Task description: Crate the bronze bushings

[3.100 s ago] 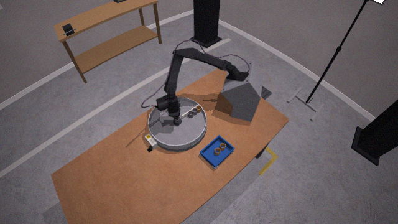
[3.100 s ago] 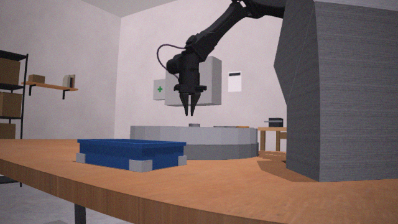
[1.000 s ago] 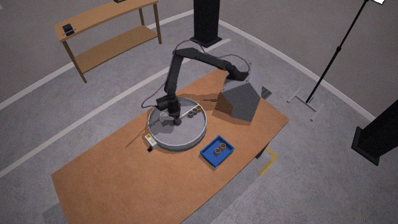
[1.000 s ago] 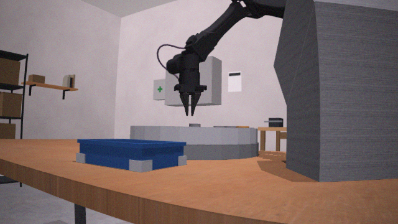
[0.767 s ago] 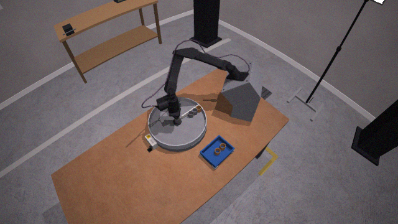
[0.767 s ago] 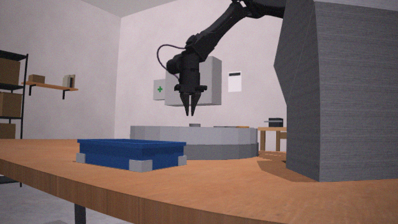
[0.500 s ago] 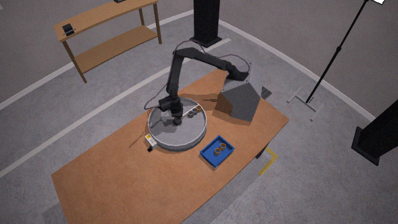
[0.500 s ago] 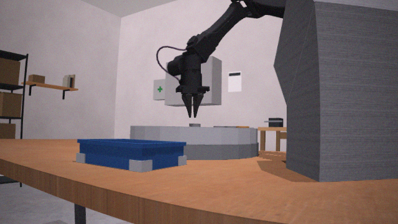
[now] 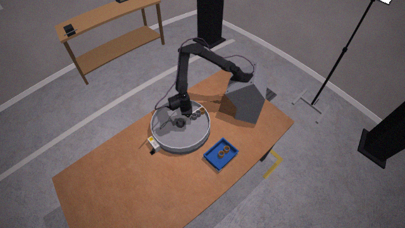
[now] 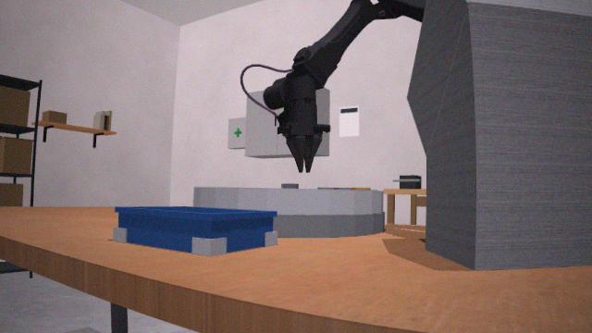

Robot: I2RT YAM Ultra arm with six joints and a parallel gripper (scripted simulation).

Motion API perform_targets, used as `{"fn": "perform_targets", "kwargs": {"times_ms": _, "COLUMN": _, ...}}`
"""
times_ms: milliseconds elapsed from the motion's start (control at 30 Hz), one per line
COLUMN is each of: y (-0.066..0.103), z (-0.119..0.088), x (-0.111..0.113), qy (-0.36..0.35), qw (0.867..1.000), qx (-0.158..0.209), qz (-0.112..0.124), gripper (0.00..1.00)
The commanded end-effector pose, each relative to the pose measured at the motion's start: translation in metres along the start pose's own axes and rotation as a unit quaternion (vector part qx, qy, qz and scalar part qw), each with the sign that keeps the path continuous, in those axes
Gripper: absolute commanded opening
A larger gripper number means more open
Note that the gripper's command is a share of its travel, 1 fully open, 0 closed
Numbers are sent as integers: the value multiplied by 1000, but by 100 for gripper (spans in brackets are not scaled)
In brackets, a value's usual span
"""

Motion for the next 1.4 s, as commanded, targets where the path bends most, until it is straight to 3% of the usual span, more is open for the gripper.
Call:
{"fn": "perform_targets", "kwargs": {"times_ms": 0, "y": 13, "z": 0, "x": -3, "qy": 18, "qw": 999, "qx": -29, "qz": 25, "gripper": 15}}
{"fn": "perform_targets", "kwargs": {"times_ms": 133, "y": 11, "z": -9, "x": -11, "qy": 29, "qw": 999, "qx": -28, "qz": 23, "gripper": 15}}
{"fn": "perform_targets", "kwargs": {"times_ms": 633, "y": 5, "z": -76, "x": -63, "qy": 113, "qw": 993, "qx": -29, "qz": 19, "gripper": 15}}
{"fn": "perform_targets", "kwargs": {"times_ms": 1033, "y": 4, "z": -96, "x": -77, "qy": 139, "qw": 990, "qx": -30, "qz": 19, "gripper": 15}}
{"fn": "perform_targets", "kwargs": {"times_ms": 1367, "y": 6, "z": -90, "x": -75, "qy": 137, "qw": 990, "qx": -38, "qz": 21, "gripper": 15}}
Point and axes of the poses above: the point where the finger pads meet when closed, its own y axis back along the fingers, its own x axis across the jaws, z = x × y, the point moved 4 cm from there along y, back along the fingers, and after that the axes turned 6 degrees about -y, right-handed, at the moved point
